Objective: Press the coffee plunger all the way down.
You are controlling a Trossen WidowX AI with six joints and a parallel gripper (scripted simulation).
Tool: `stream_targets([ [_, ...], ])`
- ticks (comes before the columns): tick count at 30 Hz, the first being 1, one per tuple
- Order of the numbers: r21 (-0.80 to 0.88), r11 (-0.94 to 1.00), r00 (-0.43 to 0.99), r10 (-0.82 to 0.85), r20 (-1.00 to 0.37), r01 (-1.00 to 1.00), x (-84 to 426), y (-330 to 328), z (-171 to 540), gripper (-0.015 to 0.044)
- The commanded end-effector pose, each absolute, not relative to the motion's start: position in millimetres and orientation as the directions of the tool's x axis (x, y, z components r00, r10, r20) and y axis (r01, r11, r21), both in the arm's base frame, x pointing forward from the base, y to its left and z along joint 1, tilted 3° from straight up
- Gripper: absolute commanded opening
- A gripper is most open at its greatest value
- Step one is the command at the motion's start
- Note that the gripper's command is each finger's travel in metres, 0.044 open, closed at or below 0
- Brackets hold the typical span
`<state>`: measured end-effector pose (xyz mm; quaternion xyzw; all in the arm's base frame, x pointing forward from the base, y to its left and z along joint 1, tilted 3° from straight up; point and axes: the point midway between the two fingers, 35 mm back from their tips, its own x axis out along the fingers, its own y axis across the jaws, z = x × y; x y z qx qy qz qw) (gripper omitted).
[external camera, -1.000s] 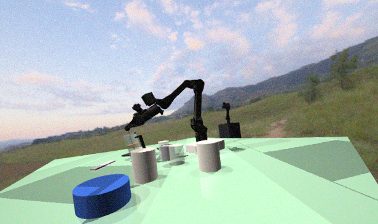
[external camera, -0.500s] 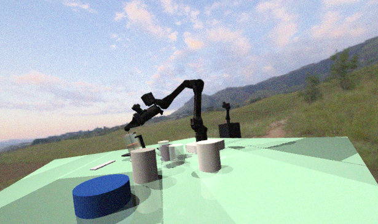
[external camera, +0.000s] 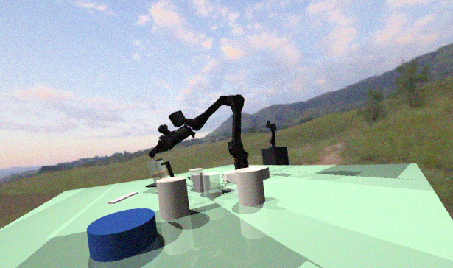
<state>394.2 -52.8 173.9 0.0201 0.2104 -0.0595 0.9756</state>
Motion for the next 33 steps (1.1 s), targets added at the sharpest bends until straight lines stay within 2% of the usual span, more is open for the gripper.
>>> stream_targets([
  [1, 0.014, 0.992, 0.904, -0.108, -0.413, 0.125, 394, -53, 174, 0.0123],
  [9, 0.014, 0.992, 0.904, -0.108, -0.413, 0.125, 394, -53, 174, 0.0123],
  [21, 0.014, 0.992, 0.904, -0.108, -0.413, 0.125, 394, -53, 174, 0.0438],
  [27, 0.015, 0.992, 0.903, -0.108, -0.415, 0.125, 389, -53, 186, 0.044],
  [33, 0.021, 0.991, 0.897, -0.107, -0.429, 0.129, 354, -52, 243, 0.044],
])
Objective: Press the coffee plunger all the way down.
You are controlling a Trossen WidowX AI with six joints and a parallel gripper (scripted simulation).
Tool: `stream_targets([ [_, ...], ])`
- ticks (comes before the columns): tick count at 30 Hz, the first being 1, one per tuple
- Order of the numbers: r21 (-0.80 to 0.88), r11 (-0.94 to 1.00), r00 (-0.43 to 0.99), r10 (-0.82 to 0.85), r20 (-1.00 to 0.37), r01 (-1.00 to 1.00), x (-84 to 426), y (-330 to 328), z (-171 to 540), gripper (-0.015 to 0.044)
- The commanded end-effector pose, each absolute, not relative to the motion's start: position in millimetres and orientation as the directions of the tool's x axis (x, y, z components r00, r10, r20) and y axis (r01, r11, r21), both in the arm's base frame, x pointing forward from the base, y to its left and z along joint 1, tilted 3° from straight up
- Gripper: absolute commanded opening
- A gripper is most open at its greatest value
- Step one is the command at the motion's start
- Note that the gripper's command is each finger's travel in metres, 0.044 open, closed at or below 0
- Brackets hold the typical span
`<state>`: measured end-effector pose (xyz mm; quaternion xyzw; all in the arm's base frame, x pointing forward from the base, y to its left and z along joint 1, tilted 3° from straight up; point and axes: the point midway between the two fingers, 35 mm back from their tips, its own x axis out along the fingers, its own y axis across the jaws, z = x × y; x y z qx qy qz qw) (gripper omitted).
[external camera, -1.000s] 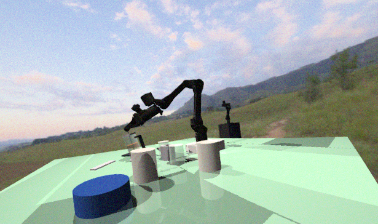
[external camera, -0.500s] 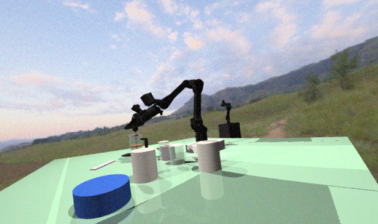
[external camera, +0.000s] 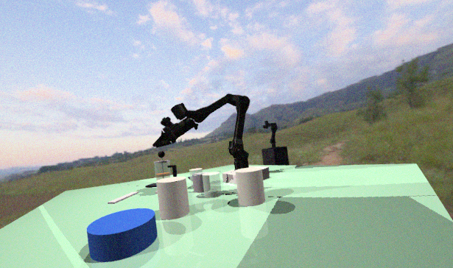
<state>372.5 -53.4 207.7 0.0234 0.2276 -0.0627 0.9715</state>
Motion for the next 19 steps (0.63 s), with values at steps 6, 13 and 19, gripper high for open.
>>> stream_targets([
  [6, 0.022, 0.991, 0.896, -0.107, -0.43, 0.129, 348.4, -51.0, 243.9, 0.044],
  [13, 0.022, 0.991, 0.896, -0.112, -0.43, 0.135, 349.4, -53.2, 244.4, 0.044],
  [19, 0.022, 0.991, 0.896, -0.112, -0.43, 0.135, 349.4, -53.2, 244.4, 0.044],
])
